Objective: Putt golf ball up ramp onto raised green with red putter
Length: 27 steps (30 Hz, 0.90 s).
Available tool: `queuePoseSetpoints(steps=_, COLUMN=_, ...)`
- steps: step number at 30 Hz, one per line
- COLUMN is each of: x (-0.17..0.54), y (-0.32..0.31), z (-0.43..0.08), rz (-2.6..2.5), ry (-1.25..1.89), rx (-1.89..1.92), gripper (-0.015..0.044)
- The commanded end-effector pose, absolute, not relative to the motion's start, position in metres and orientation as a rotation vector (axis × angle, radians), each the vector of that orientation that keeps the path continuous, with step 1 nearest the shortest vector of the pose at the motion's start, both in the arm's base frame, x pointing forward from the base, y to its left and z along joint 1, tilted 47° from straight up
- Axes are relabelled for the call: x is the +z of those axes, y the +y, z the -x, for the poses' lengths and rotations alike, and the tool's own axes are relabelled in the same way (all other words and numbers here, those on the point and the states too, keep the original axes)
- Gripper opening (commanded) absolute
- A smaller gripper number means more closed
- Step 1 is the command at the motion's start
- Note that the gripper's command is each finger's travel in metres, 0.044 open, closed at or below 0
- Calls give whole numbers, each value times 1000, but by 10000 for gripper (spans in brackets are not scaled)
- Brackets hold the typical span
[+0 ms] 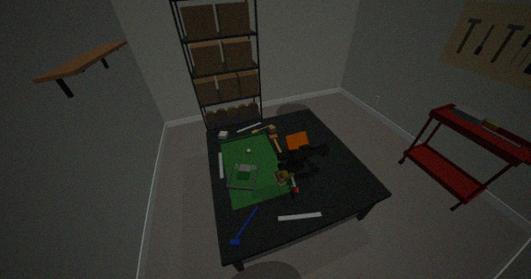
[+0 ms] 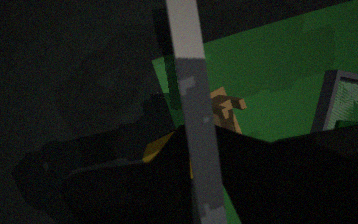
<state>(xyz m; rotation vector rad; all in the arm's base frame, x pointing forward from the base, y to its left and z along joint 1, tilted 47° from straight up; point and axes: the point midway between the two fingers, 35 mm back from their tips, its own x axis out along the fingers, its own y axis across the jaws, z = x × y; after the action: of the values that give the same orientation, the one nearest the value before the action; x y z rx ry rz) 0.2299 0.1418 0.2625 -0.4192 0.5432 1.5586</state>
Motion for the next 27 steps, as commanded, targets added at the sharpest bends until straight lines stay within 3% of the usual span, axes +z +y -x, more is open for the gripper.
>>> queuePoseSetpoints(steps=1, x=251, y=131, z=-255, rz=352, ry=647, rx=1501, gripper=0)
queuePoseSetpoints(steps=27, x=162, y=36, z=-356, rz=-60, ry=1119, rx=1113, gripper=0)
